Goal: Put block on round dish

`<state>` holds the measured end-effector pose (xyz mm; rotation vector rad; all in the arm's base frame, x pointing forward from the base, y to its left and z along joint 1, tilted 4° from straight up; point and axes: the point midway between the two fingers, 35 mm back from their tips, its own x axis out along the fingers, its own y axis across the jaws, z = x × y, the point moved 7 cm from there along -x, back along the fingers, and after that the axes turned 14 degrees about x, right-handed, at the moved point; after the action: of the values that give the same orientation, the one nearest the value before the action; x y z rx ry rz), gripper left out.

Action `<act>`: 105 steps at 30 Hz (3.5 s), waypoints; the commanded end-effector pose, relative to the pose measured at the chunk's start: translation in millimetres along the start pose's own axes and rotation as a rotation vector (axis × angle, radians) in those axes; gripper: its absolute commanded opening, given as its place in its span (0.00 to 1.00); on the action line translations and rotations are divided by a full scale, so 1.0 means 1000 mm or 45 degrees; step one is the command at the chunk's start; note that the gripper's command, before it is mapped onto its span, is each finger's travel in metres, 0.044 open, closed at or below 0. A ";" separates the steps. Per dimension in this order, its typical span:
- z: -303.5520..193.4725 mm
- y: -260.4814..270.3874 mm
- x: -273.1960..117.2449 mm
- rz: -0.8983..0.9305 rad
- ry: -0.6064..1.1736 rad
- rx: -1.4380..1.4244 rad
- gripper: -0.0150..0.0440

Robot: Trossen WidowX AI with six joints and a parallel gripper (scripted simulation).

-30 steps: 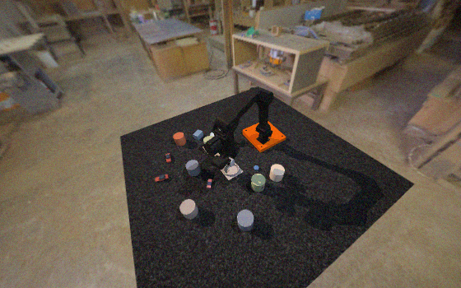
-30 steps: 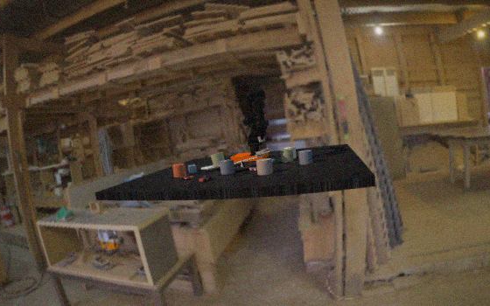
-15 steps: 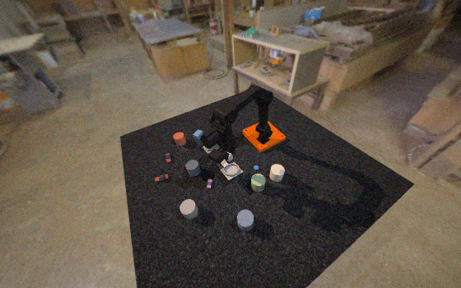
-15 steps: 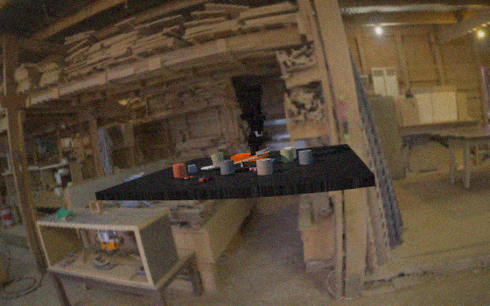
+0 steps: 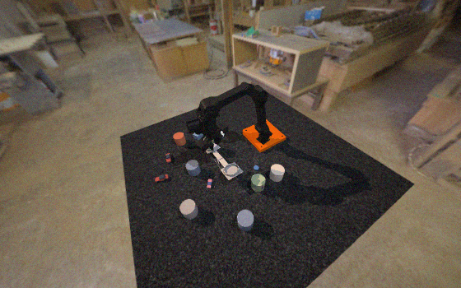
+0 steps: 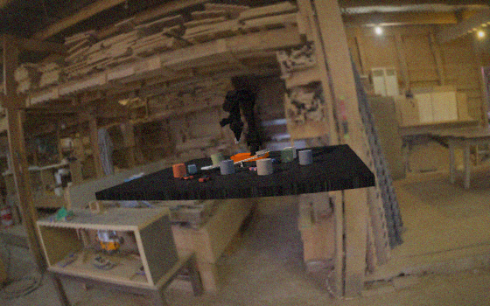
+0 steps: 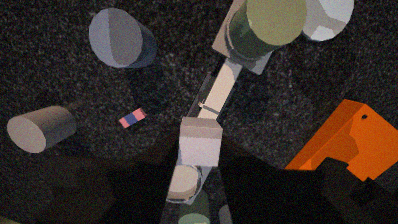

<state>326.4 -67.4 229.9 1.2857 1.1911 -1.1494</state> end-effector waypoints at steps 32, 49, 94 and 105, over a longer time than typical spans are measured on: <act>0.220 -0.147 0.071 -0.055 -0.006 -0.031 0.25; 0.220 -0.149 0.113 -0.055 -0.006 -0.031 0.25; 0.219 -0.146 0.048 -0.051 -0.012 -0.028 1.00; 0.217 -0.146 0.026 -0.047 -0.017 -0.025 1.00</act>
<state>179.1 -280.2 181.2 1.2473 1.2152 -1.1710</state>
